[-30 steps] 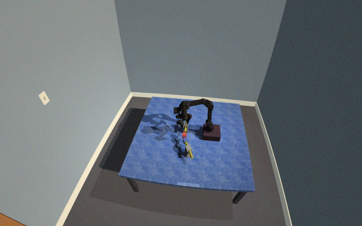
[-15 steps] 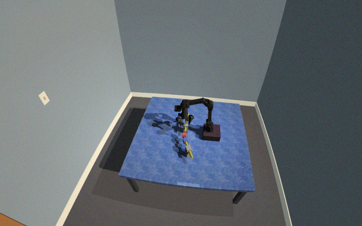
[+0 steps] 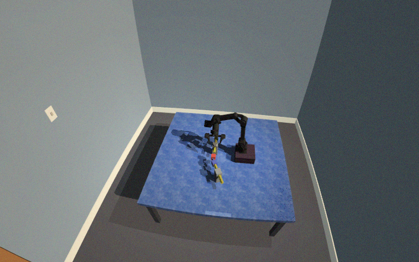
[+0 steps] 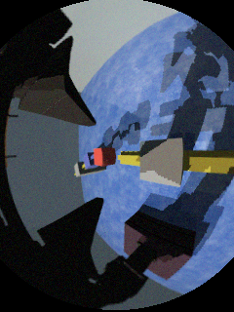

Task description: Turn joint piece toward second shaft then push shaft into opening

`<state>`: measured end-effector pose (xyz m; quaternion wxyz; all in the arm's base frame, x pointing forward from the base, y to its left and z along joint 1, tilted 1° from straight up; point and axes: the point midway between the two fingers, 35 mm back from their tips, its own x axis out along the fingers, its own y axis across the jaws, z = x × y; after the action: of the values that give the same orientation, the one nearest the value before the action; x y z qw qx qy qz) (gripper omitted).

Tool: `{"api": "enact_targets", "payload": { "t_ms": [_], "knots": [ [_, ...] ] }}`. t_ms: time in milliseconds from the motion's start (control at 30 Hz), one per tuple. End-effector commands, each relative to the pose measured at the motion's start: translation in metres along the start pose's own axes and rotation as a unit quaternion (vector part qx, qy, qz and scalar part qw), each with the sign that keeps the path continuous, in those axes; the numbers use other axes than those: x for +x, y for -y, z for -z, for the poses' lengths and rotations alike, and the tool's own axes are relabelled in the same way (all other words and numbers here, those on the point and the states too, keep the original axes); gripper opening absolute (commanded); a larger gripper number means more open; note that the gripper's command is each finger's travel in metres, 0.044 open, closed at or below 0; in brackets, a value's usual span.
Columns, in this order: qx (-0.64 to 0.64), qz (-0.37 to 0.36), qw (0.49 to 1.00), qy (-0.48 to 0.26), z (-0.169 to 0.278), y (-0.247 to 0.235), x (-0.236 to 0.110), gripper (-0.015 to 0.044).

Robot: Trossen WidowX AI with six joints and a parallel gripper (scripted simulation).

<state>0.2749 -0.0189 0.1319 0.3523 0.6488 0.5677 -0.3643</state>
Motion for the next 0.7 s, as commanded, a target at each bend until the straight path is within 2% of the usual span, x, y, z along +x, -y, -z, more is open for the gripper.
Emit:
{"api": "enact_targets", "payload": {
  "t_ms": [0, 333, 667],
  "knots": [
    [0.032, -0.007, 0.999, -0.012, -0.003, 0.001, 0.000, 0.0440],
    [0.022, -0.009, 1.000, -0.007, -0.006, 0.000, -0.001, 0.0440],
    [-0.130, -0.014, 0.990, 0.058, -0.049, -0.008, -0.021, 0.0440]
  ]
}}
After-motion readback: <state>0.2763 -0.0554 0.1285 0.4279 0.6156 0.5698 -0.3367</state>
